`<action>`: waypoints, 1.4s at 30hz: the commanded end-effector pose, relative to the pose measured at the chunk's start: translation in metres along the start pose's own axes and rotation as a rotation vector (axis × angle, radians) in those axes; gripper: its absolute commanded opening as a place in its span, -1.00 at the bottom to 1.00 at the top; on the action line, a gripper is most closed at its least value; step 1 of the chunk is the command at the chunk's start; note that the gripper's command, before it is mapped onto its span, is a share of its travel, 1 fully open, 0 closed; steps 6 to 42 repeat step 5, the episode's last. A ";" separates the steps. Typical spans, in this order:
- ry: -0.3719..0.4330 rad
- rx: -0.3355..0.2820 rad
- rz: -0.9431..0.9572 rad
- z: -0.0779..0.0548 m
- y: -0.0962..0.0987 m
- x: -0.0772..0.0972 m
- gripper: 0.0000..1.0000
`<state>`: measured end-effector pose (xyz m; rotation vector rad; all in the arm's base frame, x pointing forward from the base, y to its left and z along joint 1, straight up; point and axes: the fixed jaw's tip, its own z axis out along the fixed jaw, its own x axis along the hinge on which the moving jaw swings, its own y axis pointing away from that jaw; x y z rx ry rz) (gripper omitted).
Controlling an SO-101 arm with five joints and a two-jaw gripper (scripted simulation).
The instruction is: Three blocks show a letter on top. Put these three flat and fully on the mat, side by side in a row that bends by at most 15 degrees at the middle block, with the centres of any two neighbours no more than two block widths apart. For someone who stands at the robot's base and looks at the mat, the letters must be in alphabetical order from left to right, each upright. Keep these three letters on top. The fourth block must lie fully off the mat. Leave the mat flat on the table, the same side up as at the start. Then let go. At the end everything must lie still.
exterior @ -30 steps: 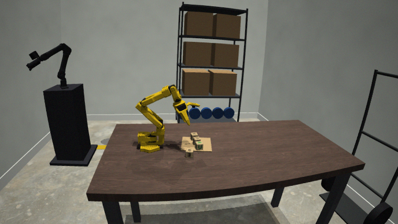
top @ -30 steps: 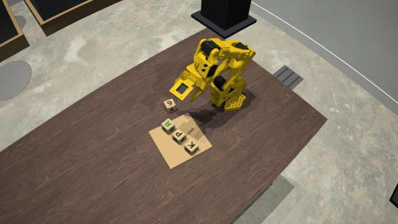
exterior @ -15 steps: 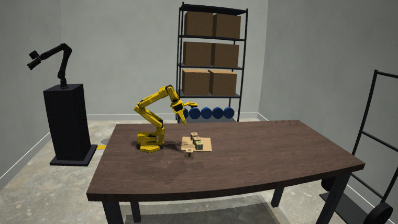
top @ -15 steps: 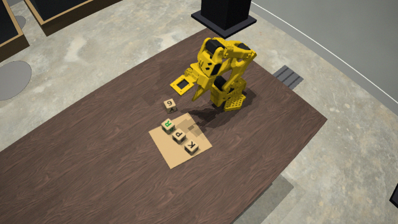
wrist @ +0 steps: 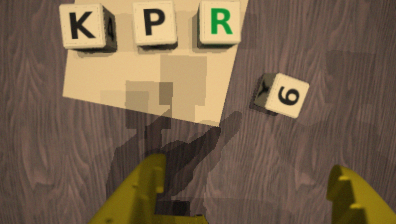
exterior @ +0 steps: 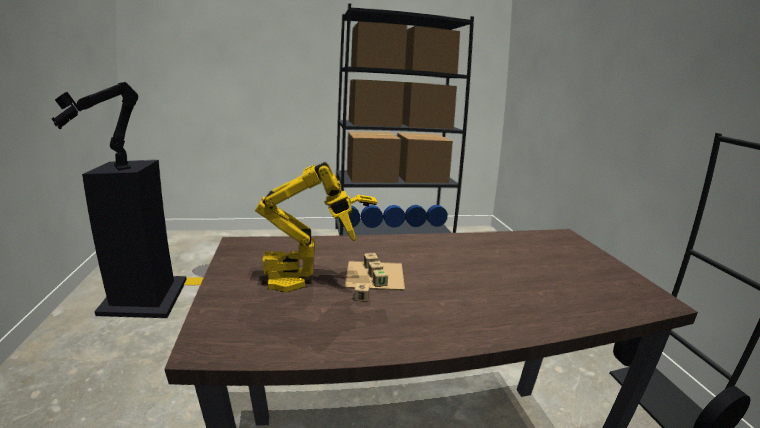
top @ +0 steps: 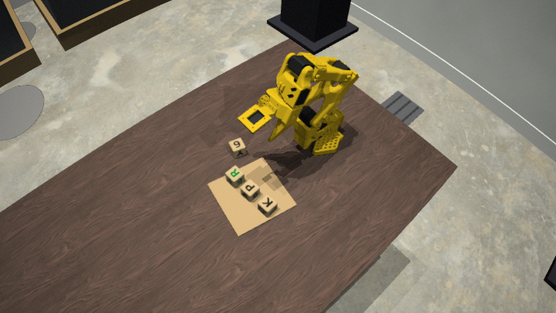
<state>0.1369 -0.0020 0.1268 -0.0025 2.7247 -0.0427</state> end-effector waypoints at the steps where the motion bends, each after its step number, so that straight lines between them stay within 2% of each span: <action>1: -0.063 0.001 0.000 -0.008 0.000 -0.007 -0.29; 42: -0.063 0.001 0.000 -0.008 0.000 -0.007 -0.29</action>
